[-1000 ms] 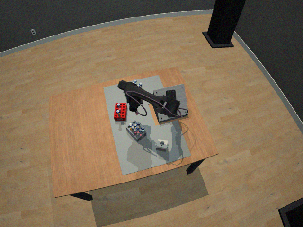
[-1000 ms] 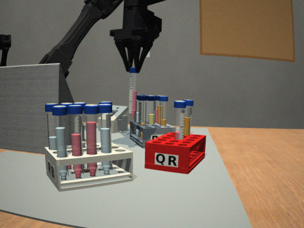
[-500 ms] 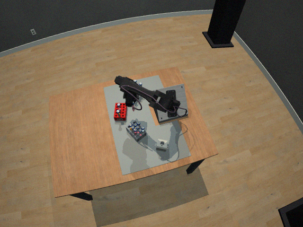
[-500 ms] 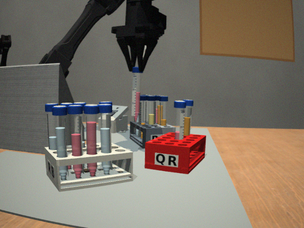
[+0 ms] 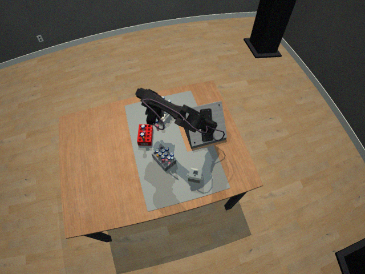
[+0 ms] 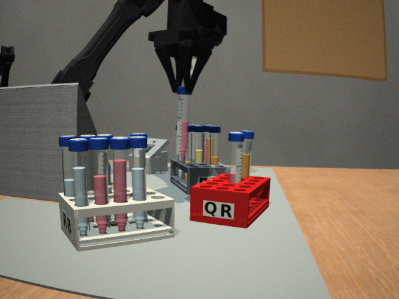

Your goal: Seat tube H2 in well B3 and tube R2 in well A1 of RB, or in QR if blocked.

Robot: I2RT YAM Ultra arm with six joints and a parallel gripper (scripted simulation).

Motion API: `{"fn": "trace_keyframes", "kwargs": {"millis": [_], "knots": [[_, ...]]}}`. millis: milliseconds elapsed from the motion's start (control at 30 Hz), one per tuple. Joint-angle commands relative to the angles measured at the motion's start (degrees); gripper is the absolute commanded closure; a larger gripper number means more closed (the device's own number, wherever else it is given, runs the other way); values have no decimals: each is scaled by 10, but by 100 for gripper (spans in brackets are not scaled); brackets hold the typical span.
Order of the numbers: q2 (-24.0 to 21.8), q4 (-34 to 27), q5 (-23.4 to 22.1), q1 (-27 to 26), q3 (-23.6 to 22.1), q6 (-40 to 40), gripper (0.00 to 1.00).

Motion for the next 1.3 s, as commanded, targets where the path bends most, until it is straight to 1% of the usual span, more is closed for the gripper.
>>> {"fn": "trace_keyframes", "kwargs": {"millis": [0, 67, 133, 633, 700, 1200, 1267], "knots": [[-13, -11, -1, -12, 10, 76, 100], [-12, -11, -1, -13, 10, 113, 100], [-12, -11, -1, -13, 10, 113, 100], [-11, -11, -2, -13, 11, 396, 100], [-11, -11, -2, -13, 11, 396, 100], [-11, -10, -2, -13, 11, 682, 100], [-11, -10, -2, -13, 11, 682, 100]]}}
